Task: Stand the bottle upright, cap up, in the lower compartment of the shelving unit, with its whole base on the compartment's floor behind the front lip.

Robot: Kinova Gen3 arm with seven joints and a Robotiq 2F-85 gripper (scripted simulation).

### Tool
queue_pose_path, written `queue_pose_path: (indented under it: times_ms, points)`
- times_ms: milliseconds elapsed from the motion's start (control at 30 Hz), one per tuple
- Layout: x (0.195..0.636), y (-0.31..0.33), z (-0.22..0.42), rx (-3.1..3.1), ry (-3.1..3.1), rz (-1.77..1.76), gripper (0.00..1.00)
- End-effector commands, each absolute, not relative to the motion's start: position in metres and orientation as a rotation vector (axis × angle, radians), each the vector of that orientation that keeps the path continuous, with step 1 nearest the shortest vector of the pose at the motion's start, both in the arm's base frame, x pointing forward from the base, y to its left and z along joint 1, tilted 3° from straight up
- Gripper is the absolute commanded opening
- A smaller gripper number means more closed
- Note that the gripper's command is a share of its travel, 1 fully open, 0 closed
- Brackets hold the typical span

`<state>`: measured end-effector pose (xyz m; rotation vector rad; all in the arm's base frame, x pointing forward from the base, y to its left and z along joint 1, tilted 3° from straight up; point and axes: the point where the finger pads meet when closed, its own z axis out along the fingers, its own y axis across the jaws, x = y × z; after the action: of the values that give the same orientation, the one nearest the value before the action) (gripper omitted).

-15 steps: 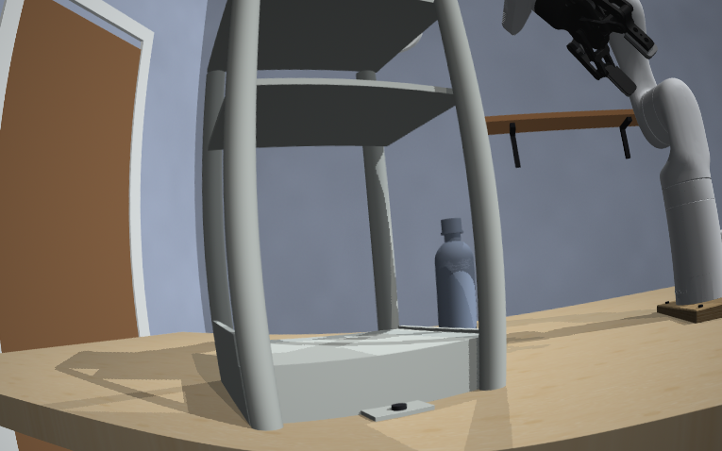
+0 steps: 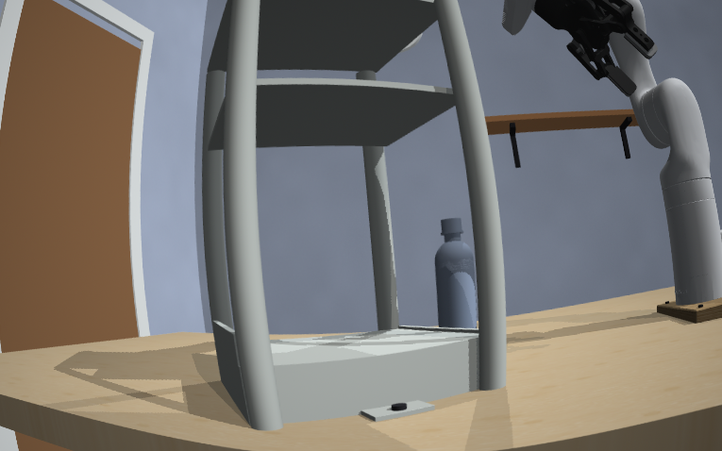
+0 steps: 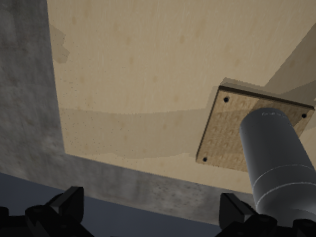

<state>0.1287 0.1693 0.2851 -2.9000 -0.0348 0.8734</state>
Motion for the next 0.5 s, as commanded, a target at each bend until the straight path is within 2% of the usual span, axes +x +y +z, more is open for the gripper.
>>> queue_pose_path:
  times_ms: [0, 200, 467]
  points:
    - [0.129, 0.169, 0.285, -2.9, -0.035, 0.872, 1.0]
    - [0.129, 0.173, 0.3, -2.893, -0.021, 0.877, 1.0]
    - [0.128, 0.177, 0.381, -2.89, -0.02, 0.878, 1.0]
